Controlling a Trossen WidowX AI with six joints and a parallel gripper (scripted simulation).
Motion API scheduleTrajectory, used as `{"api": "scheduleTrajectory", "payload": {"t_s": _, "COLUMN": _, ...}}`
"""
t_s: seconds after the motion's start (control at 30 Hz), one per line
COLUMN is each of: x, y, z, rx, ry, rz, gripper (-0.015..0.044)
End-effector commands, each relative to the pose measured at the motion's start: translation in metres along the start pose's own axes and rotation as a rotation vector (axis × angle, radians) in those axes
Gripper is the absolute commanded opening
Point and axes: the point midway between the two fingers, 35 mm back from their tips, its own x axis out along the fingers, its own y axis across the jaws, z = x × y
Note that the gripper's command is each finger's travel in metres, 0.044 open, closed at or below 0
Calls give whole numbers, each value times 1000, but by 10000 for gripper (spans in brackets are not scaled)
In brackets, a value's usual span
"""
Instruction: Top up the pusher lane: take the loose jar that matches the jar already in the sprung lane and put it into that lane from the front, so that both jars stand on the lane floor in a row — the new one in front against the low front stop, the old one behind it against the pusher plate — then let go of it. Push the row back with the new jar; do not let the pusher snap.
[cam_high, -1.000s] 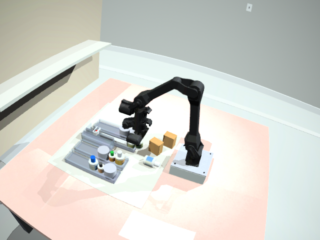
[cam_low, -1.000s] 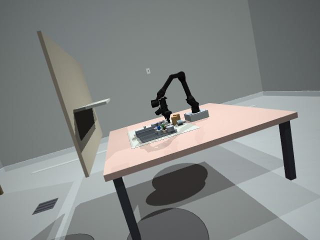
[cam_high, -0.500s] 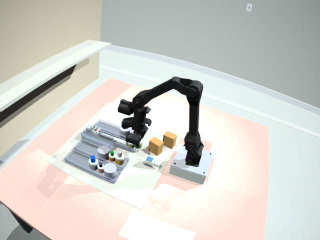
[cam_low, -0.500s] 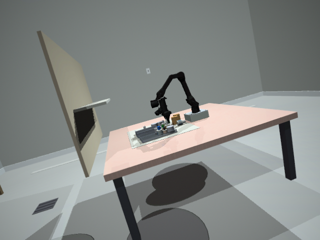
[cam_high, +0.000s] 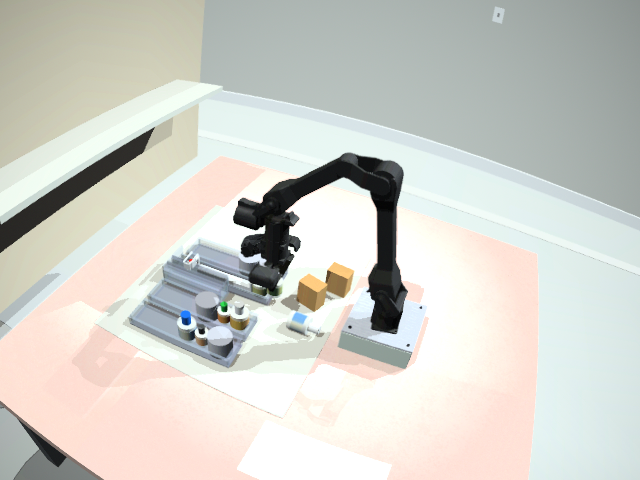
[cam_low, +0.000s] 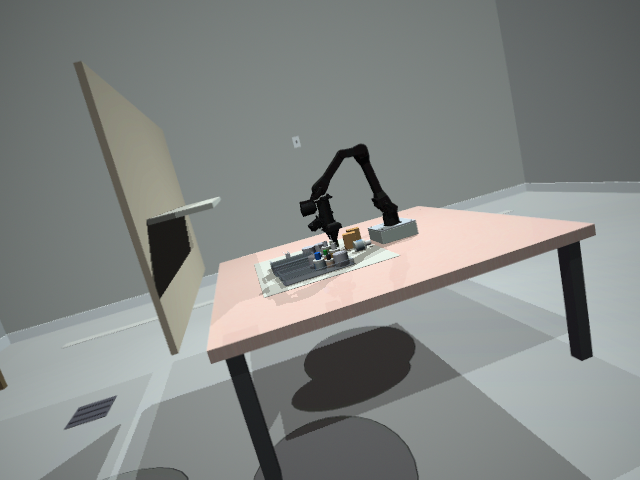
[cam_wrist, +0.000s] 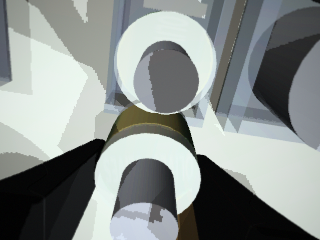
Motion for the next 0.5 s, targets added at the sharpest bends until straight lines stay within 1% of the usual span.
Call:
{"api": "scheduleTrajectory", "payload": {"t_s": 0.0, "x": -3, "y": 0, "z": 10, "rx": -3, "ry": -27, "rz": 0, "gripper": 0}}
{"api": "scheduleTrajectory", "payload": {"t_s": 0.47, "x": -4, "y": 0, "z": 15, "rx": -3, "ry": -27, "rz": 0, "gripper": 0}}
